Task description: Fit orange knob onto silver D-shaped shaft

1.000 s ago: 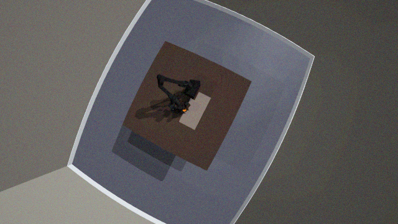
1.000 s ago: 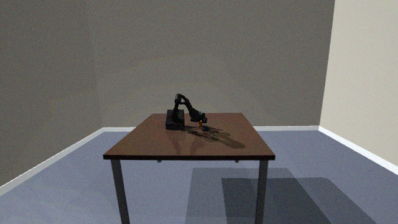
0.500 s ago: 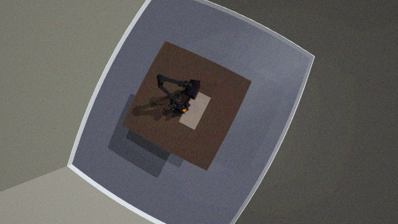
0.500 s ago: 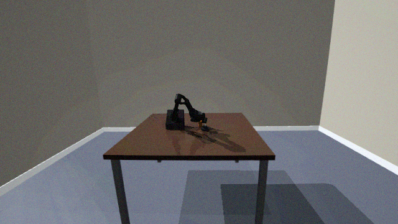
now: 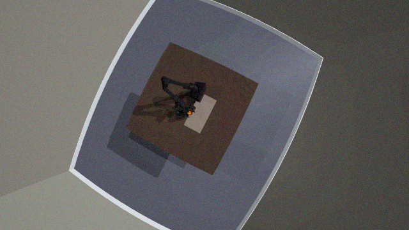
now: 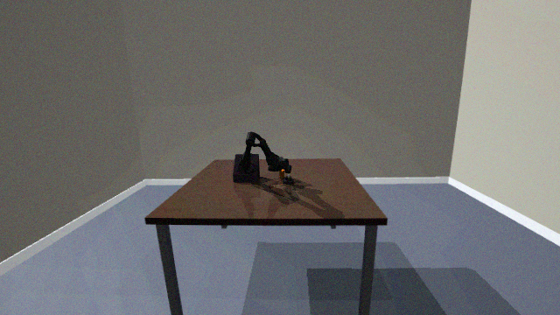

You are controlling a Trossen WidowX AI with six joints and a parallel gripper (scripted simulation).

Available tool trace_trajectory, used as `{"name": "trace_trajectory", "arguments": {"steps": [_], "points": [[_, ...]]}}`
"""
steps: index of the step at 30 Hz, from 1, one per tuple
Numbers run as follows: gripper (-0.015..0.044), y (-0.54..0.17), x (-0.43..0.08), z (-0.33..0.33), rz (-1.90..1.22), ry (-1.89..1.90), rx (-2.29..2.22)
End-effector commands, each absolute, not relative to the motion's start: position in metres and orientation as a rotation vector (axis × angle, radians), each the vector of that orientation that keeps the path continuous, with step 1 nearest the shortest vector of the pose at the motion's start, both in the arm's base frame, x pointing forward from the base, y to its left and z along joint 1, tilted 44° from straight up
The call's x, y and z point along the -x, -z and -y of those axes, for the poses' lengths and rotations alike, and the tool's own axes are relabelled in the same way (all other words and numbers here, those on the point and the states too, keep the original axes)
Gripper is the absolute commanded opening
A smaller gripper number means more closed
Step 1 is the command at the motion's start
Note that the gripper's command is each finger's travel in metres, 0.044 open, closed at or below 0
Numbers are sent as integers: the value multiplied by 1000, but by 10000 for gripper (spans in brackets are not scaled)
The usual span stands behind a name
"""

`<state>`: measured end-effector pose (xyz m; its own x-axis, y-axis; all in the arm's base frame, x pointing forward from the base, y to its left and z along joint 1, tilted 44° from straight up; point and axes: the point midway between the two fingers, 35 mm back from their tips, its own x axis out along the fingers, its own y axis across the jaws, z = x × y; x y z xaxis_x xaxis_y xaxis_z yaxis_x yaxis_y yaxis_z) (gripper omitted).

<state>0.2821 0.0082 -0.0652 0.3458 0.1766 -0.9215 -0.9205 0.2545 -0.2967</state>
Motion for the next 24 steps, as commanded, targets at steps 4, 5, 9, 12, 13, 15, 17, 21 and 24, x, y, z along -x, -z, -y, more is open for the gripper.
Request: {"name": "trace_trajectory", "arguments": {"steps": [4,5,9,12,13,15,17,21,24], "points": [[440,31,-284,-41,-909,-908,1027],[440,21,-283,-51,-909,-907,1027],[440,6,-280,-64,-907,-906,1026],[440,6,-280,-64,-907,-906,1026],[440,7,-280,-64,-922,-904,1025],[440,12,-278,-65,-1042,-881,1025],[440,17,-275,-66,-1213,-830,1046],[440,16,-271,-68,-1494,-668,1169],[440,4,-272,-71,-1636,-510,1325]]}}
